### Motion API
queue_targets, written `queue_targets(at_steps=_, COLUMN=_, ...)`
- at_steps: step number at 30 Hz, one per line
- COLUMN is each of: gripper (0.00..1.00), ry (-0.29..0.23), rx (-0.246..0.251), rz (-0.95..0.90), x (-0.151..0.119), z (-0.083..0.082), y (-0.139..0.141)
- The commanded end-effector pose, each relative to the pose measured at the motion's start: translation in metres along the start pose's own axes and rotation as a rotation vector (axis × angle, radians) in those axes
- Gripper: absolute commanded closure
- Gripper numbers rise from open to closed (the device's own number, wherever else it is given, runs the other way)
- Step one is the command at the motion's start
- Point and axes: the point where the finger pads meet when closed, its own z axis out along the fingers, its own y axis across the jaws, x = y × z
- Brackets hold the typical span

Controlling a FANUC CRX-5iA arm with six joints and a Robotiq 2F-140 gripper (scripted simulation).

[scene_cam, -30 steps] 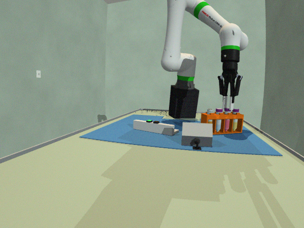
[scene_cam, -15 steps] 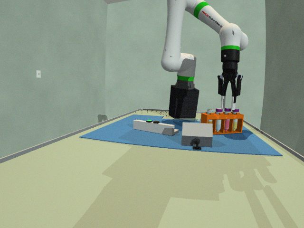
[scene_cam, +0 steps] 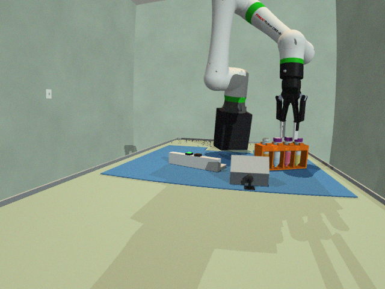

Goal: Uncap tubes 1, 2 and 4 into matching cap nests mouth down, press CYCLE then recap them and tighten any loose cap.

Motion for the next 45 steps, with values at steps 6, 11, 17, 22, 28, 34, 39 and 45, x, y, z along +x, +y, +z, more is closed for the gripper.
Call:
queue_targets(at_steps=6, gripper=0.65, ry=0.000, rx=0.000, rz=0.000, x=0.0000, z=0.0038, y=-0.0002)
queue_targets(at_steps=11, gripper=0.65, ry=0.000, rx=0.000, rz=0.000, x=0.0000, z=0.0053, y=-0.0002)
queue_targets(at_steps=17, gripper=1.00, ry=0.000, rx=0.000, rz=0.000, x=0.0000, z=0.0067, y=-0.0002)
queue_targets(at_steps=22, gripper=1.00, ry=0.000, rx=0.000, rz=0.000, x=0.0000, z=0.0067, y=-0.0002)
queue_targets(at_steps=28, gripper=1.00, ry=0.000, rx=0.000, rz=0.000, x=0.0000, z=0.0067, y=-0.0002)
queue_targets(at_steps=34, gripper=1.00, ry=0.000, rx=0.000, rz=0.100, x=0.0000, z=0.0069, y=-0.0002)
queue_targets(at_steps=39, gripper=1.00, ry=0.000, rx=0.000, rz=0.267, x=0.0000, z=0.0071, y=-0.0002)
queue_targets(at_steps=45, gripper=1.00, ry=0.000, rx=0.000, rz=0.400, x=0.0000, z=0.0073, y=-0.0002)
